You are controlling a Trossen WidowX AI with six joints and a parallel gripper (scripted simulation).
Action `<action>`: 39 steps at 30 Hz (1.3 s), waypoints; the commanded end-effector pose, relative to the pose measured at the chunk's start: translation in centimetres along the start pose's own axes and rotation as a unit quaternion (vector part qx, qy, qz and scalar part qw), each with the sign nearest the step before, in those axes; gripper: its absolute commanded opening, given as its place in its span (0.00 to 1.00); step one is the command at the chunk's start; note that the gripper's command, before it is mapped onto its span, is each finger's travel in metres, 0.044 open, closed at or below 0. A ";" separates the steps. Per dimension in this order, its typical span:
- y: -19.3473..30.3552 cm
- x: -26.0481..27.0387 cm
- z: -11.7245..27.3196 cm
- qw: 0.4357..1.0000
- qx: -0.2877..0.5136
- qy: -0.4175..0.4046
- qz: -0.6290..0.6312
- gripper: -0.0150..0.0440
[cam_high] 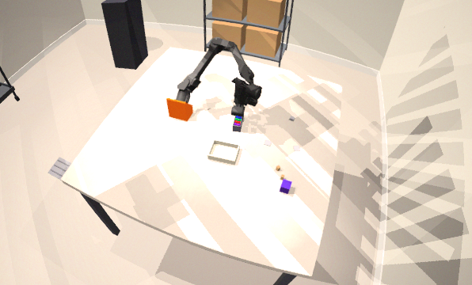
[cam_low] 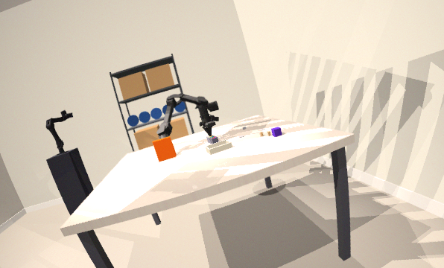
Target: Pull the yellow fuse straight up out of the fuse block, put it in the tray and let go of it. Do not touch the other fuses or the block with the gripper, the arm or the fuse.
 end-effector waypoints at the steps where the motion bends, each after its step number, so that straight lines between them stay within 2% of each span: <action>1: 0.0 0.1 -0.2 1.000 -0.001 -0.002 -0.001 0.36; 18: 0.0 0.1 -1.0 1.000 -0.001 -0.002 0.000 0.36; 27: 0.0 0.1 -0.9 1.000 -0.001 0.000 0.001 0.26; 39: 0.0 0.0 -0.6 1.000 -0.001 0.000 0.001 0.25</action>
Point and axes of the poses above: the point midway between the two fingers, 35 mm back from their tips, its own z axis back along the fingers, its own x axis across the jaws, y = z × x, the point moved 1 cm from there along z, back along the fingers, and after that the axes turned 6 degrees about z, right-handed, at the moved point
